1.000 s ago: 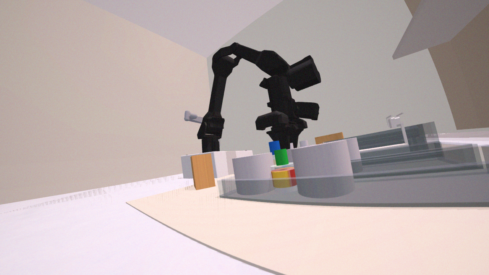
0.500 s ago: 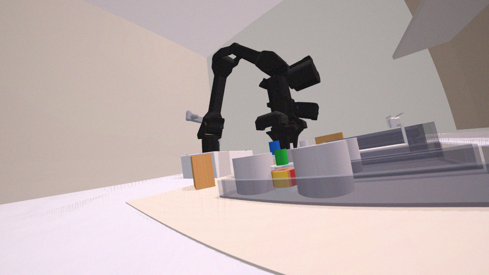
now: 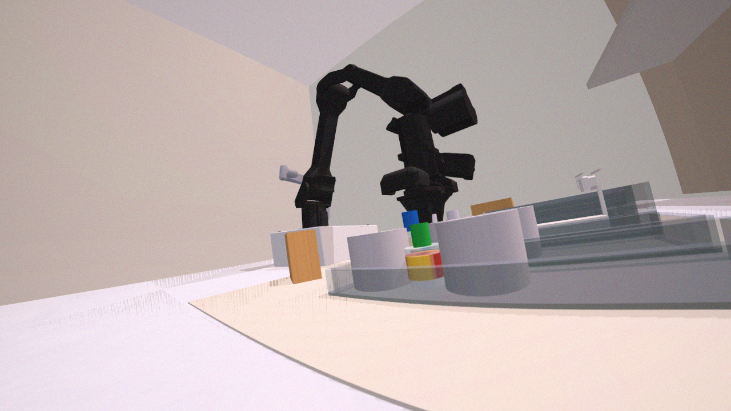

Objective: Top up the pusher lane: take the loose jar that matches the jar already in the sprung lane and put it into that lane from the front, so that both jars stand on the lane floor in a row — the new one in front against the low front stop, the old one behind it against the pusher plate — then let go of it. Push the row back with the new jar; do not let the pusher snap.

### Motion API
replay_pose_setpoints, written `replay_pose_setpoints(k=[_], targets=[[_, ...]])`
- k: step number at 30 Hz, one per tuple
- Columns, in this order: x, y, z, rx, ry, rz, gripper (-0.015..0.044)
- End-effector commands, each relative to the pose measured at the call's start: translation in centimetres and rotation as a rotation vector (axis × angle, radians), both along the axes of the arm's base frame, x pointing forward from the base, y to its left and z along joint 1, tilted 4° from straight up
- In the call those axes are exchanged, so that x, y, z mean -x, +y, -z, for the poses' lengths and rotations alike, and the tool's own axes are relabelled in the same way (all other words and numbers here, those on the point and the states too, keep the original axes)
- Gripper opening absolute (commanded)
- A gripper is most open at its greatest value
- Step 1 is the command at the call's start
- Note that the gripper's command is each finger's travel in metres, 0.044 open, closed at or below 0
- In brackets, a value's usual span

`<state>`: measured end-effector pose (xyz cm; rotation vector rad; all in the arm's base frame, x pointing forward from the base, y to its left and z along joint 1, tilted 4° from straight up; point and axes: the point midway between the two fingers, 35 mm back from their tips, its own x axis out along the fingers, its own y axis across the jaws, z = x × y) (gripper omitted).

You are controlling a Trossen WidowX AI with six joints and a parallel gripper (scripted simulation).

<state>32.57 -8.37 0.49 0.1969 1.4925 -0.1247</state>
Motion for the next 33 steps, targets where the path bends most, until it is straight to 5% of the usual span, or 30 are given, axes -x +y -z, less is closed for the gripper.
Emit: replay_pose_setpoints(k=[1, 33], targets=[[-0.13, -0.07, -0.08, 0.004, -0.010, 0.006, 0.0000], [0.45, 0.11, 0.05, 0.004, -0.009, 0.006, 0.0000]])
